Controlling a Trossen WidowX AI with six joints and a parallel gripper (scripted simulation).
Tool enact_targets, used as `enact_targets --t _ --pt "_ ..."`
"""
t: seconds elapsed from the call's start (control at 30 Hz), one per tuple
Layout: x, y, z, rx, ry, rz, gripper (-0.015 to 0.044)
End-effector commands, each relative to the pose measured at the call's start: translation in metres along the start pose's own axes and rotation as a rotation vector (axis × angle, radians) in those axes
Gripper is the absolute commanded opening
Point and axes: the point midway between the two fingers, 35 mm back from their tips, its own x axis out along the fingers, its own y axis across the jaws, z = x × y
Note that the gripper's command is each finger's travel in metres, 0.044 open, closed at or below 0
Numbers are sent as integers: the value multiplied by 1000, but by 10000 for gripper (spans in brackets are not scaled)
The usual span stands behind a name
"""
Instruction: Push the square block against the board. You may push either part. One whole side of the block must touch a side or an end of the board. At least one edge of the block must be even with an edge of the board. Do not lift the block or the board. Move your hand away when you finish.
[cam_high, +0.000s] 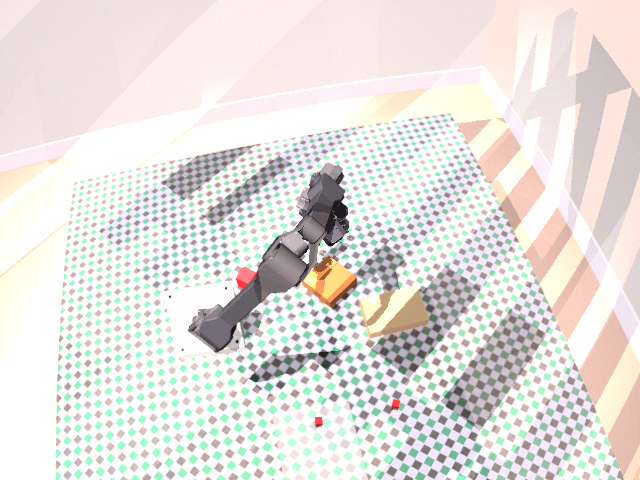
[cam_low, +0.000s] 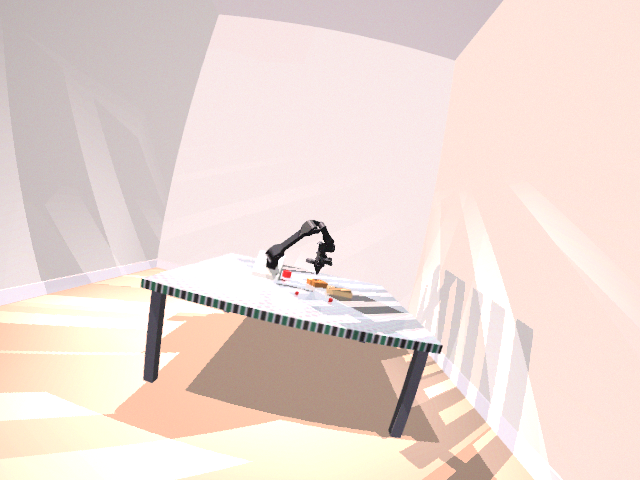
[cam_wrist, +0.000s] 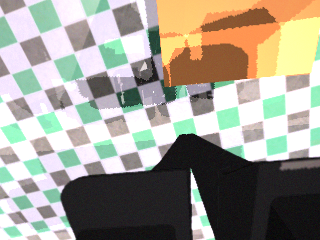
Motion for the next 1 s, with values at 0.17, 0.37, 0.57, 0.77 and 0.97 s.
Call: enact_targets --t 0.17,0.37,0.57,0.77,0.97 --pt "50 -3 3 5 -11 -16 0" --pt "49 -3 8 5 -10 -15 0" --pt "49 -2 17 5 -10 -15 0" --pt "49 -1 27 4 -10 -14 0" --pt "49 -1 36 4 -10 -14 0"
